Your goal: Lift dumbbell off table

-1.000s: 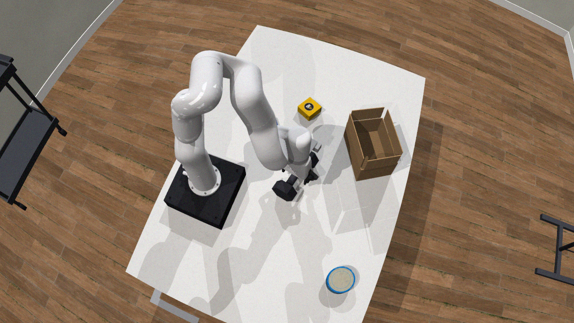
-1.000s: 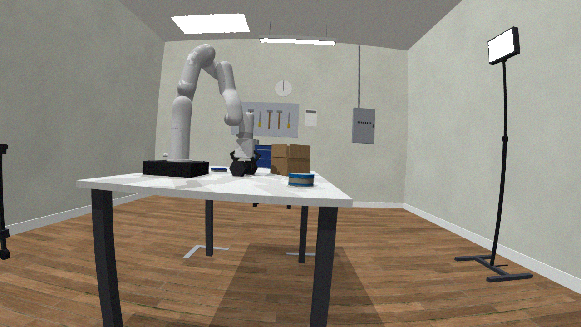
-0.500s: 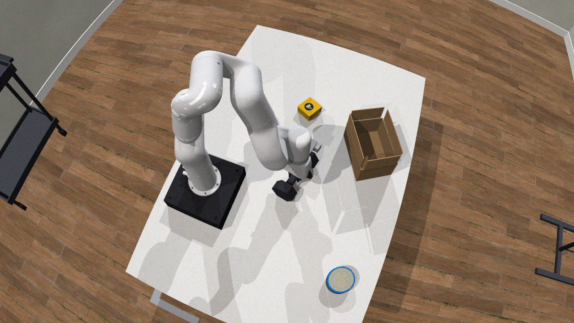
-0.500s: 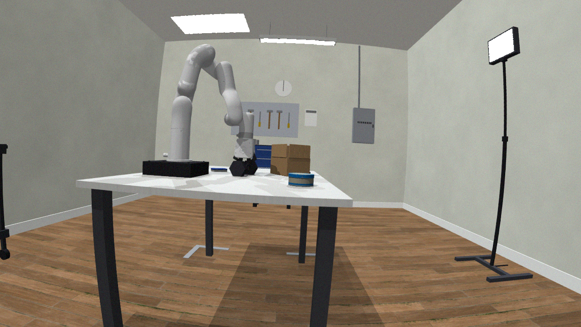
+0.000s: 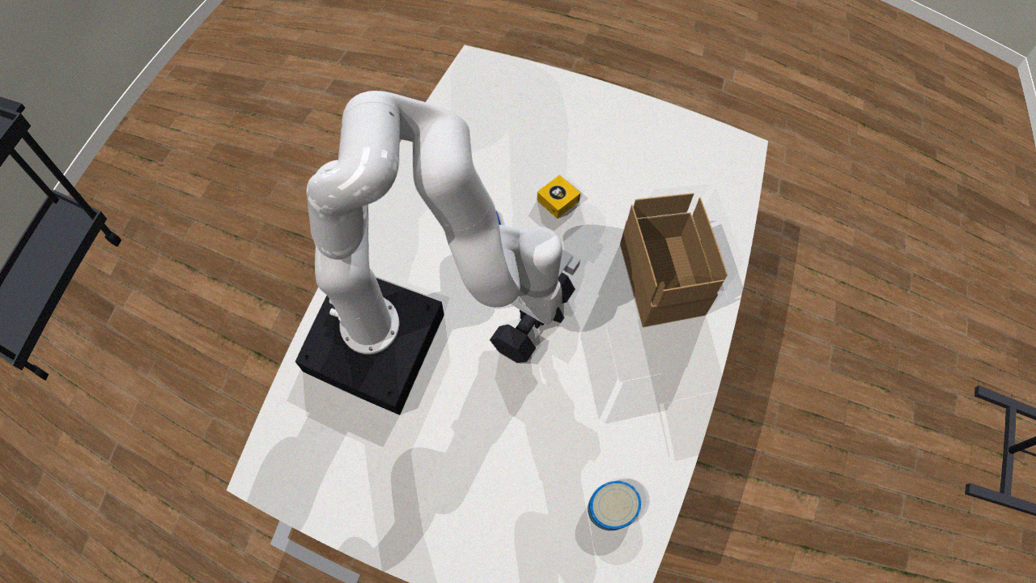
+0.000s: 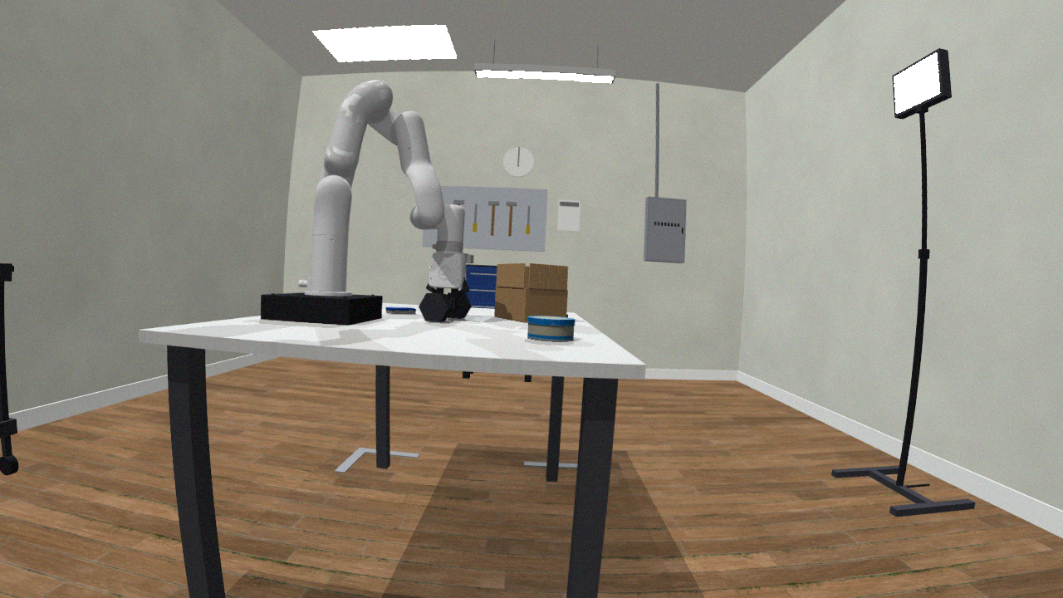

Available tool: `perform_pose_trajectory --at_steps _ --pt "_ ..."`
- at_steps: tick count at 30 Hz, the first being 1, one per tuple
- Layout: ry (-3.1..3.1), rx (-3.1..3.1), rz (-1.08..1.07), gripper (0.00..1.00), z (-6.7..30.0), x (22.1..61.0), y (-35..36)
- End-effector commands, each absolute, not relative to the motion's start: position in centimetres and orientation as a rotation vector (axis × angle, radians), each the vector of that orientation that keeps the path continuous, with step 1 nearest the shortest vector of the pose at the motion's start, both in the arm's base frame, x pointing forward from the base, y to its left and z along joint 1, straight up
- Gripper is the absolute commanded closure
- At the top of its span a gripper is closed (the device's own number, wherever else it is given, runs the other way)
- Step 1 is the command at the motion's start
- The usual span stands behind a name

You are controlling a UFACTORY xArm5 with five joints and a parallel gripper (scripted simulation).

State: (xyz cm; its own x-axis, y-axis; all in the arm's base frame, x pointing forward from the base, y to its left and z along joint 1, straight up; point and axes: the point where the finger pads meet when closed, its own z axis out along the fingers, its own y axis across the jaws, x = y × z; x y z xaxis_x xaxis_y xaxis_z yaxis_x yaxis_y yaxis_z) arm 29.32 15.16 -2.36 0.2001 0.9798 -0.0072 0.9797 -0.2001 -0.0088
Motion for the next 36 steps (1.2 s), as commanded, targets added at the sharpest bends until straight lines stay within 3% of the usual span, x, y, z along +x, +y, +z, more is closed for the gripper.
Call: perform_pose_trajectory --at_steps 1,22,36 --pt "-1.986 -2.433 0.007 1.00 -1.8 29.6 15.3" --pt "-1.986 -2.433 0.006 1.00 2.0 29.6 15.3" --pt "-1.986 -2.433 0.006 1.00 6.5 29.6 15.4"
